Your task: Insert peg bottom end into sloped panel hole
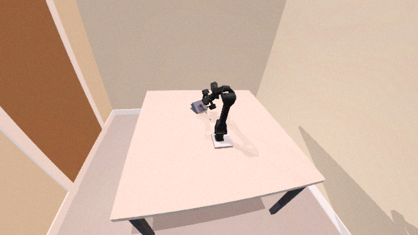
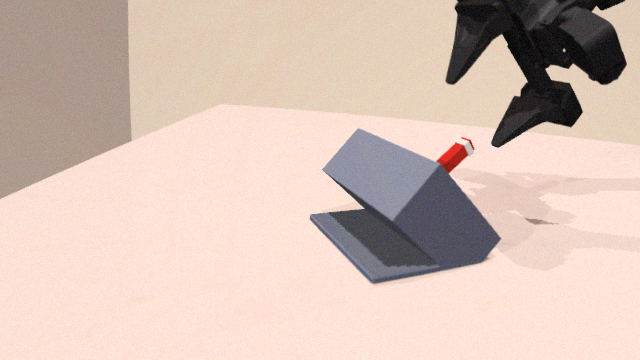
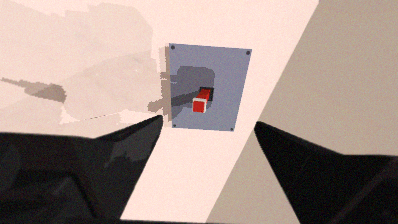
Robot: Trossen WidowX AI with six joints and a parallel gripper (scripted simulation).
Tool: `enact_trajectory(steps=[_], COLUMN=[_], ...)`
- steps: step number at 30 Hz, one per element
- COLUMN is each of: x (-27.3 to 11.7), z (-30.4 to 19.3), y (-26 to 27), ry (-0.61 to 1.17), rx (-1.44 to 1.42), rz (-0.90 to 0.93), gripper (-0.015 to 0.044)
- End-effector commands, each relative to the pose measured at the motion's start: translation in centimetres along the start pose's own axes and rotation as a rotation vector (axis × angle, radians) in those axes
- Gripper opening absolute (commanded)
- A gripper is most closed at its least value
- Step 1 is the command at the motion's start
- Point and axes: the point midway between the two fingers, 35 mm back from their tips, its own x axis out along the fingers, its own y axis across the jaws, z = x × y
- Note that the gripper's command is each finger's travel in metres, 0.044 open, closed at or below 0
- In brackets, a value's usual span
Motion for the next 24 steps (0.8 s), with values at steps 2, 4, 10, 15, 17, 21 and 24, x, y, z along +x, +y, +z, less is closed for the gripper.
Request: enact_trajectory(steps=[2, 4, 10, 15, 17, 21, 24], x=[-0.9, -1.2, -2.1, -2.8, -2.9, -3.5, -4.0], z=[0.0, 0.0, -0.1, -0.1, -0.1, -0.1, -0.1], y=[-0.1, -0.1, 0.0, 0.1, 0.1, 0.1, 0.2], ry=[0.000, 0.000, 0.001, 0.001, 0.001, 0.002, 0.002], rx=[-0.006, -0.006, -0.005, -0.004, -0.004, -0.004, -0.004], rz=[-0.007, -0.007, -0.006, -0.006, -0.006, -0.005, -0.005], gripper=[0.0440, 0.0440, 0.0440, 0.0440, 0.0440, 0.0440, 0.0440])
